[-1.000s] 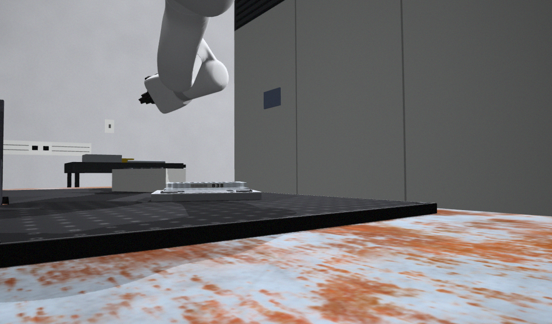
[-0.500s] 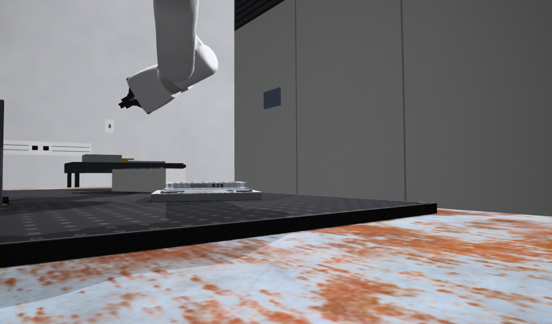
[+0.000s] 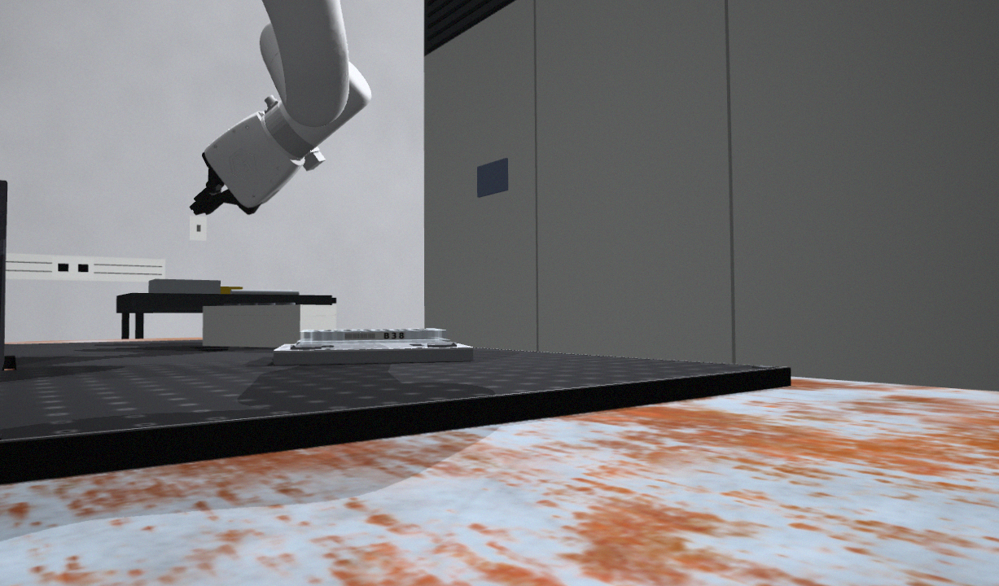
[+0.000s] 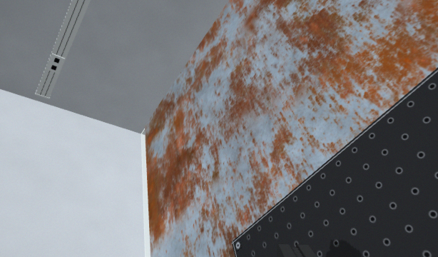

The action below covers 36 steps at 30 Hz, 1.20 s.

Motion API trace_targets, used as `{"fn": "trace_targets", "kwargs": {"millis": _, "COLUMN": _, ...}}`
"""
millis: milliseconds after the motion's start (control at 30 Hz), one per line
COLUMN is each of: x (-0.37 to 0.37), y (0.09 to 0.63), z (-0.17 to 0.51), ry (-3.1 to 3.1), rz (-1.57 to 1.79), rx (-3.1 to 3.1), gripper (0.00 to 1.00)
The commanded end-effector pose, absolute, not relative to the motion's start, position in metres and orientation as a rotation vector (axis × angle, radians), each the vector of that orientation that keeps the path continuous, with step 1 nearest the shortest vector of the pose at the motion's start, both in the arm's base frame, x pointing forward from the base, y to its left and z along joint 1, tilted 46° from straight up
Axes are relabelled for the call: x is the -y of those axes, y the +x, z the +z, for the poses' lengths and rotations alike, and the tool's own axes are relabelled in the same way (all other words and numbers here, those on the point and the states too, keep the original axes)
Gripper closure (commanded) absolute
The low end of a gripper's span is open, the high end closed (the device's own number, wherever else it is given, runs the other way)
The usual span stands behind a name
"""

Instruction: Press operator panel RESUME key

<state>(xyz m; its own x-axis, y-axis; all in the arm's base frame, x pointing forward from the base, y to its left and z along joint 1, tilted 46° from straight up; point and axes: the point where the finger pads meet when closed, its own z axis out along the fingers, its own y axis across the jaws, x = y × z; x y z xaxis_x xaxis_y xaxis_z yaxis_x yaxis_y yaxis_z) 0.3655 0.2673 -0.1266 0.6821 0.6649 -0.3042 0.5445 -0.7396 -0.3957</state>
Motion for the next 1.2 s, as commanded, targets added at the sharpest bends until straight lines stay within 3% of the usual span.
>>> {"fn": "trace_targets", "kwargs": {"millis": 0, "x": -0.254, "y": 0.356, "z": -0.127, "ry": -2.728, "rz": 0.714, "rx": 0.985, "gripper": 1.00}}
{"fn": "trace_targets", "kwargs": {"millis": 633, "x": -0.190, "y": 0.354, "z": -0.117, "ry": -3.179, "rz": 0.815, "rx": 0.998, "gripper": 1.00}}
{"fn": "trace_targets", "kwargs": {"millis": 1167, "x": -0.142, "y": 0.383, "z": -0.090, "ry": -3.643, "rz": 0.585, "rx": 0.948, "gripper": 1.00}}
